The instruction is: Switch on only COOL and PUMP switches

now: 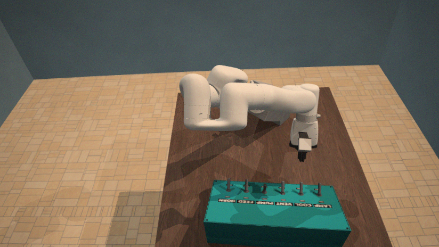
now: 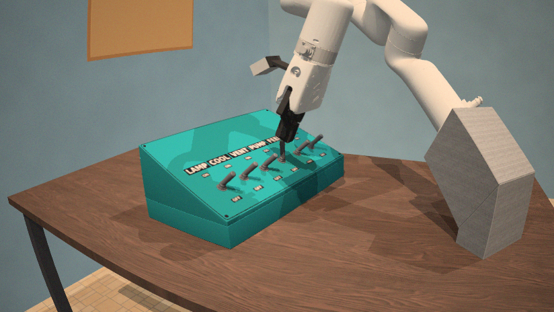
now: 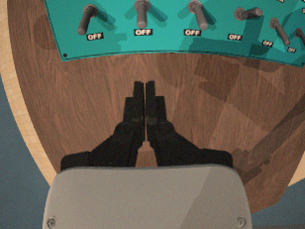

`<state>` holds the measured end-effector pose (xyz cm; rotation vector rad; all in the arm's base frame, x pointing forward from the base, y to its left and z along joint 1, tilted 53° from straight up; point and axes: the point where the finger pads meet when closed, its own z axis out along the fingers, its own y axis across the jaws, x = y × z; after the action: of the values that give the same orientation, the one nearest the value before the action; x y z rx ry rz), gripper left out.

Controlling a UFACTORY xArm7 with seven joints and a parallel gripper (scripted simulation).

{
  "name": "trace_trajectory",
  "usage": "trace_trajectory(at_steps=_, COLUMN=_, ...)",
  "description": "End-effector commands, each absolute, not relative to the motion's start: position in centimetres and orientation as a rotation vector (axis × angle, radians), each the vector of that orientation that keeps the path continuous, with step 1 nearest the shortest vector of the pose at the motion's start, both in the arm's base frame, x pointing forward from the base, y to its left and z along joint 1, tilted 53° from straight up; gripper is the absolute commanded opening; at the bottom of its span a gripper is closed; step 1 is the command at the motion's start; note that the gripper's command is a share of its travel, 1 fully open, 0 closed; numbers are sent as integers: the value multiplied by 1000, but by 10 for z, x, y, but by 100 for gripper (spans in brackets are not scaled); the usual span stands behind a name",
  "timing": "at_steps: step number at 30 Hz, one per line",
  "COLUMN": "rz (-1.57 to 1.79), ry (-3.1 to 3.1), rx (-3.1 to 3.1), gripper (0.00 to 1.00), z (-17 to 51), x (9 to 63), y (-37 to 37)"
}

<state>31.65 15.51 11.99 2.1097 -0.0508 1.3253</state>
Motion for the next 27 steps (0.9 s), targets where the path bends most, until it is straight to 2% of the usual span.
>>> trace_trajectory(at_steps=1, rz=1329, ry=-50, rx=2112, gripper=0, z=116, x=327, y=150)
trace_trajectory(at_steps=27, rz=1329, ry=-50, rx=2112, gripper=0, z=96, x=382, y=115)
